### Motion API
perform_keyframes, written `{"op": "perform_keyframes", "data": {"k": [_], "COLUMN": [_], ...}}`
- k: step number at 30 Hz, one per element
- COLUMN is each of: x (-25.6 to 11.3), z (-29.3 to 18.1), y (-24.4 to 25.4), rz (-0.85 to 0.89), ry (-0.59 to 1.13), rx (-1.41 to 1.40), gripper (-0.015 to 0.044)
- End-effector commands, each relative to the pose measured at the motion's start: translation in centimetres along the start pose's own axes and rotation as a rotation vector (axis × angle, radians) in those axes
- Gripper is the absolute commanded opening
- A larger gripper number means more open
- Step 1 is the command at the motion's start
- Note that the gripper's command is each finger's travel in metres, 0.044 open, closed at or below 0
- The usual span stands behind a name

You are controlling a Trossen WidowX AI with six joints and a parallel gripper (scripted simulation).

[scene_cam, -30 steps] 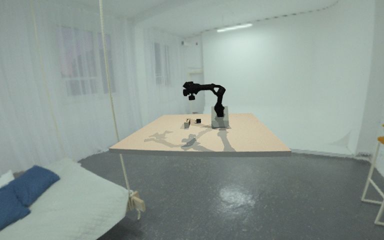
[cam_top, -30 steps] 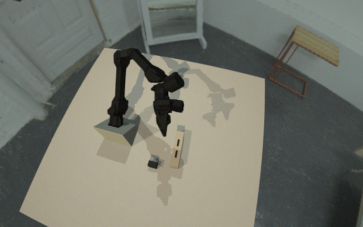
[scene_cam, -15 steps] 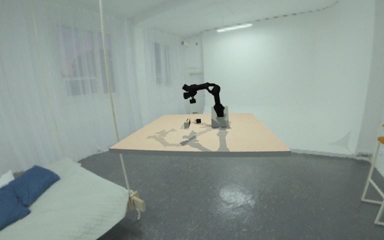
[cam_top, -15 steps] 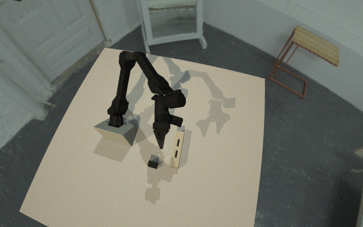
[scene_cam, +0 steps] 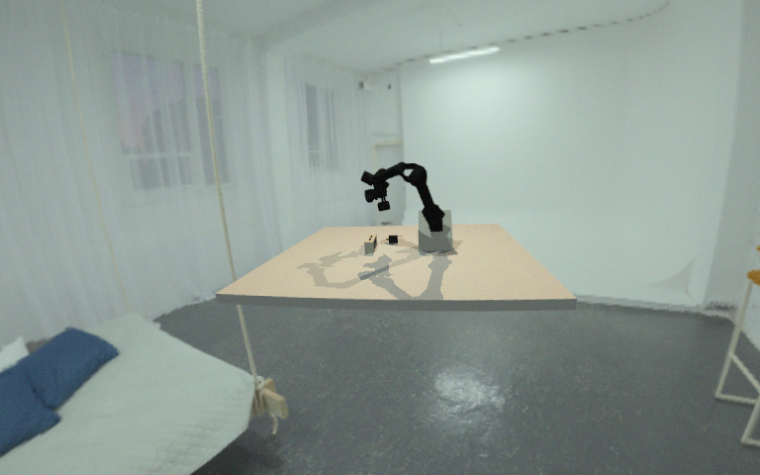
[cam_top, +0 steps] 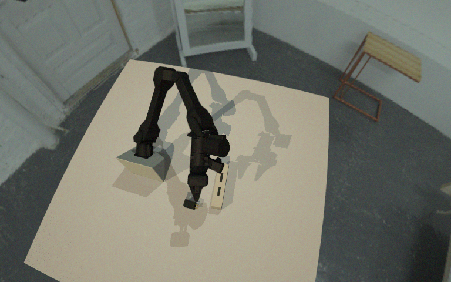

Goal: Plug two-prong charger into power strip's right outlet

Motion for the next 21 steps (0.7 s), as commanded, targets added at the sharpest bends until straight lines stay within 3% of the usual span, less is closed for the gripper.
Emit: {"op": "perform_keyframes", "data": {"k": [1,21], "x": [1.3,6.5], "z": [-0.2,-1.8], "y": [0.6,4.7], "rz": [0.078,0.459], "ry": [0.013,0.074], "rx": [0.0,0.052], "gripper": [0.044,0.044]}}
Point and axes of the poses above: the point midway between the two fingers, 35 mm back from their tips, its own x axis out along the fingers, its own y axis across the jaws, z = x × y, the point moved 2 cm from there along -x, back along the fingers, and after that the axes turned 3 degrees about x, right-handed, at the moved point
